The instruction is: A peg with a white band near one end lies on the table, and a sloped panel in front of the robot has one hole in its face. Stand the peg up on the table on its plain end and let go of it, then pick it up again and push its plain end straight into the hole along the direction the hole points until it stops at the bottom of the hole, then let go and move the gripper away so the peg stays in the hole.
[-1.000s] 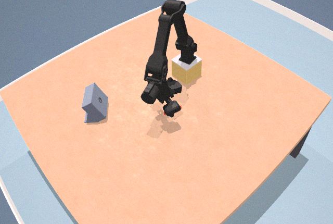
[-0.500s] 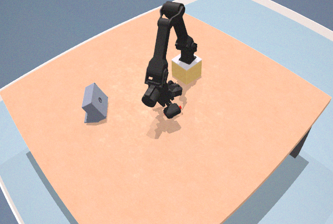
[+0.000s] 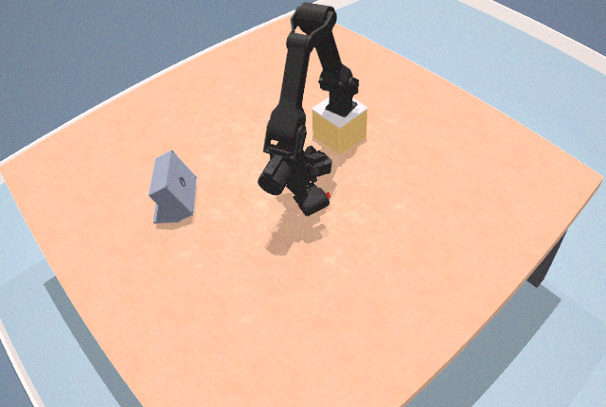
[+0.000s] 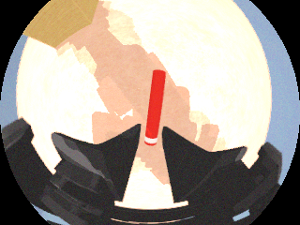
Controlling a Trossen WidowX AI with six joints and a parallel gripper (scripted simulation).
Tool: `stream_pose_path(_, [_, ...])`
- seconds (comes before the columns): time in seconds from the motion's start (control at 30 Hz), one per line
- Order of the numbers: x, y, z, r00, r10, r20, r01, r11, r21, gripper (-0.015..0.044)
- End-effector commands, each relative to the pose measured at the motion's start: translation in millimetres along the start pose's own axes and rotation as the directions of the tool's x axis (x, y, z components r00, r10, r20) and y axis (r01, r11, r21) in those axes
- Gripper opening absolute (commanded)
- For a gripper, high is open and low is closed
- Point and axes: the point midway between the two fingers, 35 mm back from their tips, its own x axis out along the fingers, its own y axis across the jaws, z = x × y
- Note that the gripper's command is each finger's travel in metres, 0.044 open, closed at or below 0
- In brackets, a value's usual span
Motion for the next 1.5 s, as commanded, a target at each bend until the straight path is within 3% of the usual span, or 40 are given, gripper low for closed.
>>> stream_pose_path(0.0, [0.4, -0.4, 0.3, 1.0, -0.003, 0.002, 0.003, 1.0, -0.004, 0.011])
stream_pose_path(0.37, [0.4, -0.4, 0.3, 1.0, -0.003, 0.002, 0.003, 1.0, -0.004, 0.005])
stream_pose_path(0.63, [-0.3, -0.4, 0.5, 1.0, -0.003, -0.006, 0.003, 1.0, -0.002, 0.0049])
stream_pose_path(1.47, [-12.4, -0.6, 12.3, 0.975, -0.002, -0.22, 0.003, 1.0, 0.0, 0.0049])
